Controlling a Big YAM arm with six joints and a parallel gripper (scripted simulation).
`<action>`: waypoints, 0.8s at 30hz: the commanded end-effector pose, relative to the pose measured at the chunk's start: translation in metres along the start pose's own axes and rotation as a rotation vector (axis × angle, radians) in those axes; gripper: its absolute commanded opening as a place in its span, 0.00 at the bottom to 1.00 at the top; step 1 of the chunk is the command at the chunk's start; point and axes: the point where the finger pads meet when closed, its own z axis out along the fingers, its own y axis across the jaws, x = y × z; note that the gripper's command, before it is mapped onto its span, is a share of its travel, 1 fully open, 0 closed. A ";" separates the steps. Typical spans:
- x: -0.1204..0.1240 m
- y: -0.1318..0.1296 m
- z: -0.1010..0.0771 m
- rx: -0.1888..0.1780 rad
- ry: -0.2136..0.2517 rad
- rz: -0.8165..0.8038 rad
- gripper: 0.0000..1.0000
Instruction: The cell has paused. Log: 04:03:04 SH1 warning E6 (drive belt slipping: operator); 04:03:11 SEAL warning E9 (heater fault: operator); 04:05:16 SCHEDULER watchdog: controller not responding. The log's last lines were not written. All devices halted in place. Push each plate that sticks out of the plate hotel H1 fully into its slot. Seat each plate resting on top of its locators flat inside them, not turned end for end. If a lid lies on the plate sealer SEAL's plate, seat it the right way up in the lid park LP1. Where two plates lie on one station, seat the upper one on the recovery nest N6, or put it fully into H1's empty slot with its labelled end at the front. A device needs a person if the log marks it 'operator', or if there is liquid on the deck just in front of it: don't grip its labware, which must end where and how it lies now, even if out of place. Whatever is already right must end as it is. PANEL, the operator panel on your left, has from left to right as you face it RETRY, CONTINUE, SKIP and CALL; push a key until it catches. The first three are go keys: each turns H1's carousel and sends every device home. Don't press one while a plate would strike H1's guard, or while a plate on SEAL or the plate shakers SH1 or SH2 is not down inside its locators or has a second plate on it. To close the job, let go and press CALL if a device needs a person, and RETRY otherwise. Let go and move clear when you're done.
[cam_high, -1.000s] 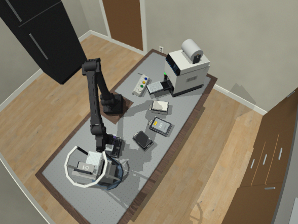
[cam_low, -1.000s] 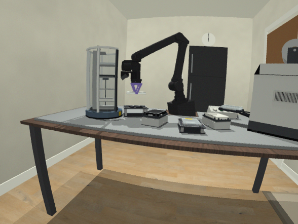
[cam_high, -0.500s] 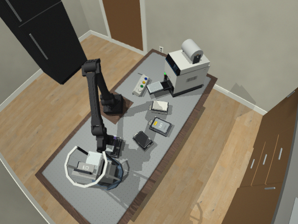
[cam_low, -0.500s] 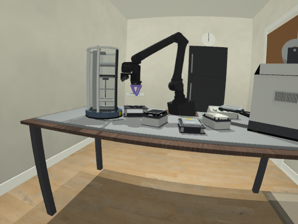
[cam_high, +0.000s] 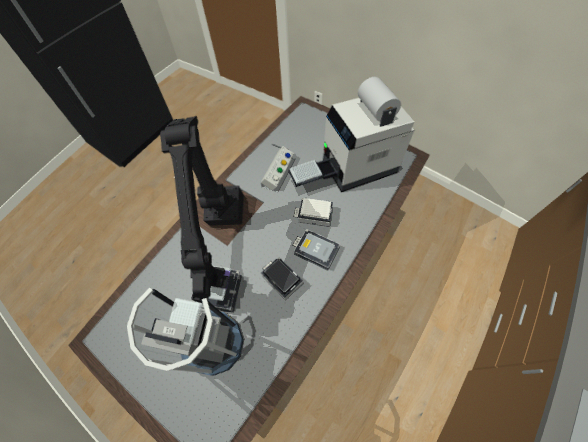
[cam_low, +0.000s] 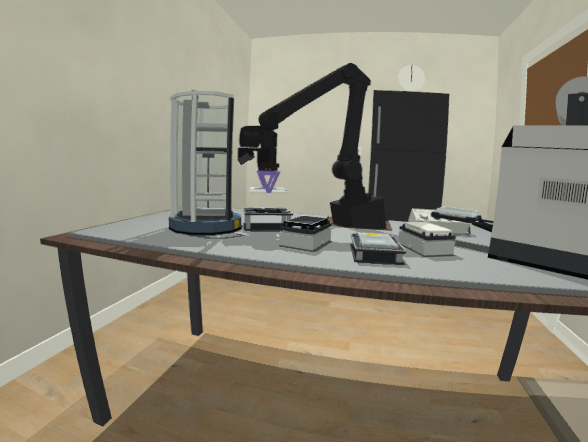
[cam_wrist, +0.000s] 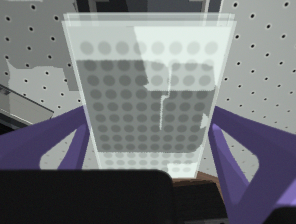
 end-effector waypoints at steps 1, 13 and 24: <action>-0.003 -0.002 0.006 -0.001 -0.003 -0.003 0.84; -0.006 -0.002 0.012 -0.005 -0.018 -0.003 0.84; -0.009 -0.001 0.022 -0.004 -0.014 -0.003 0.84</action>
